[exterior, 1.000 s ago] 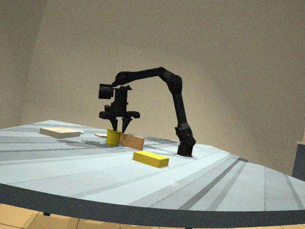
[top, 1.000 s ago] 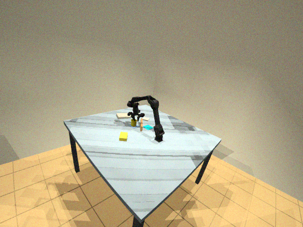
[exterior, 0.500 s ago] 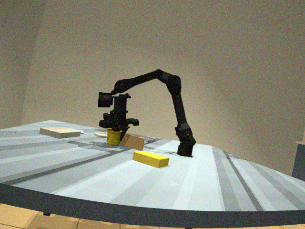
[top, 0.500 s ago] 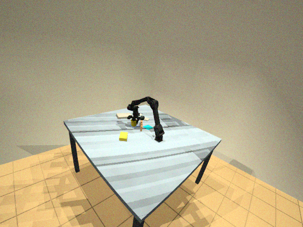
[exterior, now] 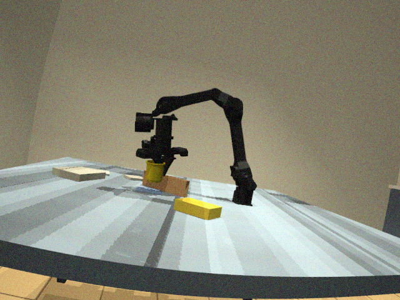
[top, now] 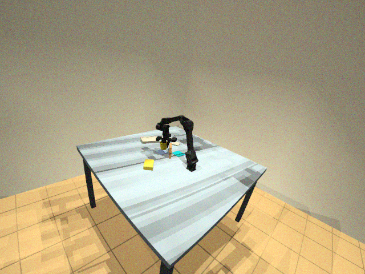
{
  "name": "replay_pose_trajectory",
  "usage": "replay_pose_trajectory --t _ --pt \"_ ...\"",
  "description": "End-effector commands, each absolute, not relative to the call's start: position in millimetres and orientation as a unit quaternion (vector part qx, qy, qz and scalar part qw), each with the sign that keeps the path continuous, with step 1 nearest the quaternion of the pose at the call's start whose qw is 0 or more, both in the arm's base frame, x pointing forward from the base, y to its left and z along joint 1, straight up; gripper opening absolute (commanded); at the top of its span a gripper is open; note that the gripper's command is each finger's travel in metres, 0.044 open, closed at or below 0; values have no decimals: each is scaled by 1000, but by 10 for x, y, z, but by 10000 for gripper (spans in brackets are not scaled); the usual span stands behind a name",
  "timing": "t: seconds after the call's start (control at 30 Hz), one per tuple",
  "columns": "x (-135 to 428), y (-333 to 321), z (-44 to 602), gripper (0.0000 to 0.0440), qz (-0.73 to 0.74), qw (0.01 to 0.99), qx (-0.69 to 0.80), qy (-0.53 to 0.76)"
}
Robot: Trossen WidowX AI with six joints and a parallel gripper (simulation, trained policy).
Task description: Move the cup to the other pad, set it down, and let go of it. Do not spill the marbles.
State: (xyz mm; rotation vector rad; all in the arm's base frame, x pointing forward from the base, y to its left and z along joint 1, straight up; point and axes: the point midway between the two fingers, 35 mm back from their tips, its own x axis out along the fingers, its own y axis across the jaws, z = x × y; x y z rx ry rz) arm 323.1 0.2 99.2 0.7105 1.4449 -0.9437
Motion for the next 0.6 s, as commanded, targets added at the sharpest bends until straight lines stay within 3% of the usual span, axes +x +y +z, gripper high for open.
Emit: replay_pose_trajectory --t 0.0,0.57 --pt "3192 -40 1123 7 -409 595 321 613" --pt "3064 -387 1418 0 -431 593 377 567"
